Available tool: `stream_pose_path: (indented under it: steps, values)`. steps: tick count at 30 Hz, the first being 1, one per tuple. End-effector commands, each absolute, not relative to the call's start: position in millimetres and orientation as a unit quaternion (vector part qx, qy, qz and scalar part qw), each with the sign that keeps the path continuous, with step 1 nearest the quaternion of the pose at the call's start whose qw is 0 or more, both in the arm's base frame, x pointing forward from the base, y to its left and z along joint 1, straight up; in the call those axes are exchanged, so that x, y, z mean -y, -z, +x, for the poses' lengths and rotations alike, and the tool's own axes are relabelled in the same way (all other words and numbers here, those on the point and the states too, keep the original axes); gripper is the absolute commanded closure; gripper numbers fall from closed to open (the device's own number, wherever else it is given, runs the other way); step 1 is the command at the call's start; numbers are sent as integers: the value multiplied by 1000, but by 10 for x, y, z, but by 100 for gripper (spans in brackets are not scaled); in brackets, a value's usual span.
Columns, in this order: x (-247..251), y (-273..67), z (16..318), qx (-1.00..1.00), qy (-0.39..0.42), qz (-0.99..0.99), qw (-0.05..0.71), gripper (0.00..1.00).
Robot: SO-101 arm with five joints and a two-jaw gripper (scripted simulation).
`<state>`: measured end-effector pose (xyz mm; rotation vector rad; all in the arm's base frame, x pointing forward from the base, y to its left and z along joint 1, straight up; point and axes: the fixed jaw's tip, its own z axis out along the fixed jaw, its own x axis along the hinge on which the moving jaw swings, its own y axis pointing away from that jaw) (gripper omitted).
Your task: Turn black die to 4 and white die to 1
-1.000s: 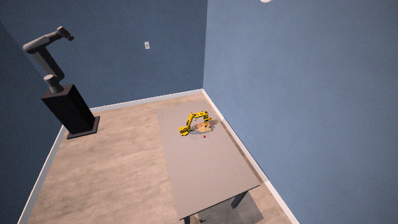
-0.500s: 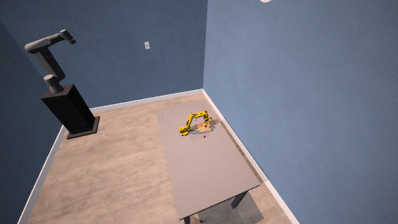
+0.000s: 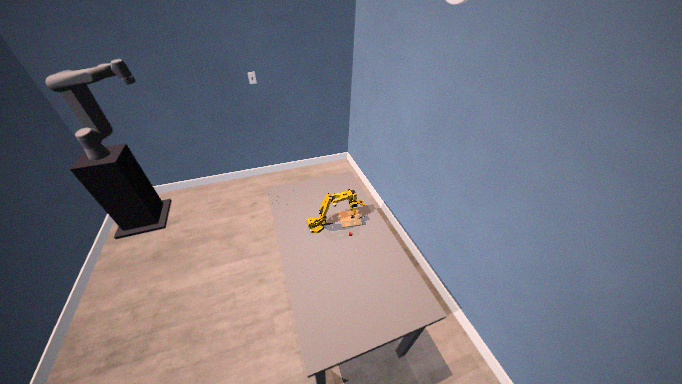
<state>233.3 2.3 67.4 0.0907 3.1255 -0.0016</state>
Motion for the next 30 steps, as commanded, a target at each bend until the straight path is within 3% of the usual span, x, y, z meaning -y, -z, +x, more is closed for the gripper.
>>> stream_pose_path:
  steps: [1,18,30]
  values:
    - [0,-928,2405,-997,0,34,69,73]
    - [-2,-1758,2344,-964,0,33,264,75]
    - [-3,-1845,2317,-958,0,32,285,75]
